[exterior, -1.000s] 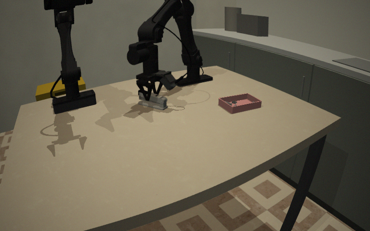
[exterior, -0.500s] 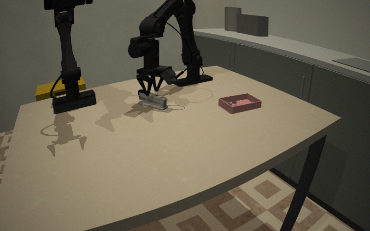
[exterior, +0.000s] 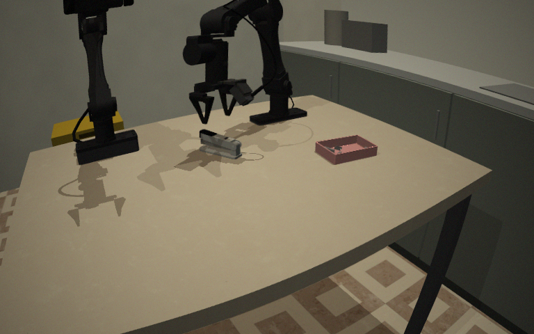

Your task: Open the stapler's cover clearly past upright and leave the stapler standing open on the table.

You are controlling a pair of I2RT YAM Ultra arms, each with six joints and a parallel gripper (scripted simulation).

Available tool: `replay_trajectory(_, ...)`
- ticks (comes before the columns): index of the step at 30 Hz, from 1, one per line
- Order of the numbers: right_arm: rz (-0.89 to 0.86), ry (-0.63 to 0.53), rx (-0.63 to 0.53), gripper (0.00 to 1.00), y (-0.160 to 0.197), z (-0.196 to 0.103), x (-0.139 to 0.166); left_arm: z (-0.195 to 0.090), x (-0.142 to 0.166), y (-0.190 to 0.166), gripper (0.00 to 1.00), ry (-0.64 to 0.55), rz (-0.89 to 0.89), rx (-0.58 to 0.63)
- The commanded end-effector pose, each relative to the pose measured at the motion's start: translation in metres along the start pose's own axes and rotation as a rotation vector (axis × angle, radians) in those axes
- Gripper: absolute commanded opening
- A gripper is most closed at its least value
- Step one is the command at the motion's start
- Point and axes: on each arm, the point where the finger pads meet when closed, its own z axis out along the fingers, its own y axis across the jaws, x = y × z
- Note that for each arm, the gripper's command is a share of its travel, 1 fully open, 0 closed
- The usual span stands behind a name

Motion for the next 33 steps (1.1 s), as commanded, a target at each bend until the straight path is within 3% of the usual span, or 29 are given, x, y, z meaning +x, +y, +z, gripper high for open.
replay_trajectory(1,0.011,-0.003,-0.011,1.0,0.001,-0.001,0.0,-0.004,-0.001,0.003,1.0,-0.015,-0.004,-0.034)
replay_trajectory(8,0.011,-0.003,-0.011,1.0,0.001,-0.001,0.0,-0.001,-0.002,0.003,1.0,-0.028,0.038,-0.034)
replay_trajectory(33,0.011,-0.003,-0.011,1.0,0.001,-0.001,0.0,-0.028,0.0,-0.004,1.0,-0.415,0.922,0.321)
